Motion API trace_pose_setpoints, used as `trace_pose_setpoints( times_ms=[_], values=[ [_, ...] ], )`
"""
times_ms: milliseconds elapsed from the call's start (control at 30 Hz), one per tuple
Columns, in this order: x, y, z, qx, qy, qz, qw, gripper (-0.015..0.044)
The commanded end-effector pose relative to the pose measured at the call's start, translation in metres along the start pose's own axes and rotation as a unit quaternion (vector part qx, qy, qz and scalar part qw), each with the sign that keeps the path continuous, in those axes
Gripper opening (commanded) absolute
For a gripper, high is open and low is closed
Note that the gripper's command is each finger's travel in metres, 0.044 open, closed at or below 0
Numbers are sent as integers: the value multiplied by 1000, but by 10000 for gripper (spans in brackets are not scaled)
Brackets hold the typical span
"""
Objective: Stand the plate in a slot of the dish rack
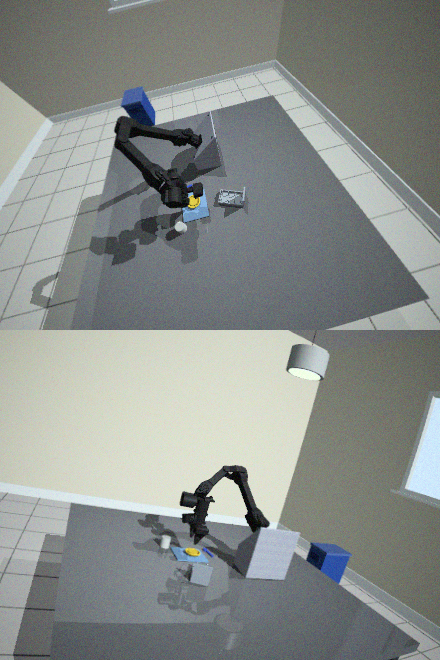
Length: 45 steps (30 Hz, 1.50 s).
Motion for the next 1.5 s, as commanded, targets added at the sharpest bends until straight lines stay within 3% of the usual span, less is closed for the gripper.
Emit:
trace_pose_setpoints(
  times_ms=[0, 1467],
  values=[
    [-9, 1, 12, 2, -52, 8, 999, 400],
    [-11, 60, 13, 0, -55, 8, 998, 400]
  ],
)
Point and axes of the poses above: the point midway between the two fingers, 35 mm back from their tips, its own y axis out along the fingers, its own z axis across the jaws, x = y × z, the point moved 6 cm from there along -y, back along the fingers, and after that the axes turned 11 degrees about y, right-handed, at the moved point
